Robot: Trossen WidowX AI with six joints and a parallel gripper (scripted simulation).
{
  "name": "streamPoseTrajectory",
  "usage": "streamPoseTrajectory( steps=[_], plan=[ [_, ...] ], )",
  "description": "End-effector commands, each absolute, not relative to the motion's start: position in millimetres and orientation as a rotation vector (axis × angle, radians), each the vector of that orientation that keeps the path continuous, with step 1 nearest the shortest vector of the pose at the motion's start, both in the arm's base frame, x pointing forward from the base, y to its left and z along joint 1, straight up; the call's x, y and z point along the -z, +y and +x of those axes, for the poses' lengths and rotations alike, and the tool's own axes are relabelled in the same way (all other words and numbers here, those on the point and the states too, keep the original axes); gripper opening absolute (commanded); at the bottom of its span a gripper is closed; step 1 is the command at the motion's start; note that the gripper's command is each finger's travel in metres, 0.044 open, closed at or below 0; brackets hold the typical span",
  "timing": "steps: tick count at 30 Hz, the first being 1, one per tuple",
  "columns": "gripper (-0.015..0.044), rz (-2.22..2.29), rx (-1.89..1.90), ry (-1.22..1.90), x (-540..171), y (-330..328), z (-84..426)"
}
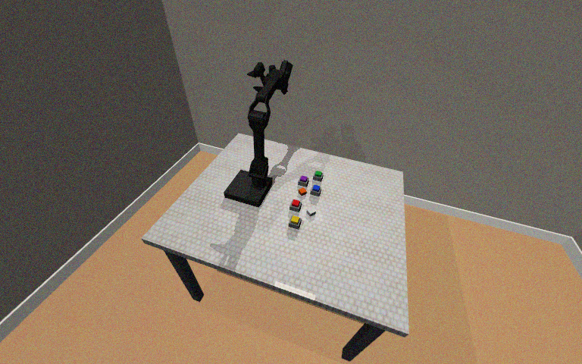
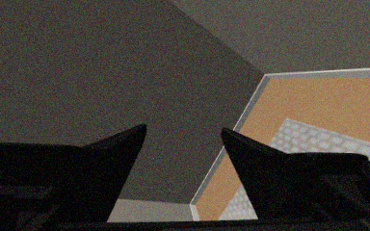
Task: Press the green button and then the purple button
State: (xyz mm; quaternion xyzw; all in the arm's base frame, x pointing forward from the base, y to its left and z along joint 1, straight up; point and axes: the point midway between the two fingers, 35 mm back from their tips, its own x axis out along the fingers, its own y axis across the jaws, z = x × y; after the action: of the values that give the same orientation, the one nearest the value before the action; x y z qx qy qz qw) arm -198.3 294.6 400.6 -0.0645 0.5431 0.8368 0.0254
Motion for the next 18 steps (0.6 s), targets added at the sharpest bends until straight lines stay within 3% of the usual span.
streamPoseTrajectory(
  steps=[1,10,18],
  plan=[
    [0.0400,-0.197,-2.565,1.680,-398.0,297.9,-195.9],
    [0.0400,-0.111,-1.666,1.678,-287.6,384.2,-53.5],
    [0.0400,-0.081,-0.887,1.626,-195.6,361.3,106.4]
  ],
)
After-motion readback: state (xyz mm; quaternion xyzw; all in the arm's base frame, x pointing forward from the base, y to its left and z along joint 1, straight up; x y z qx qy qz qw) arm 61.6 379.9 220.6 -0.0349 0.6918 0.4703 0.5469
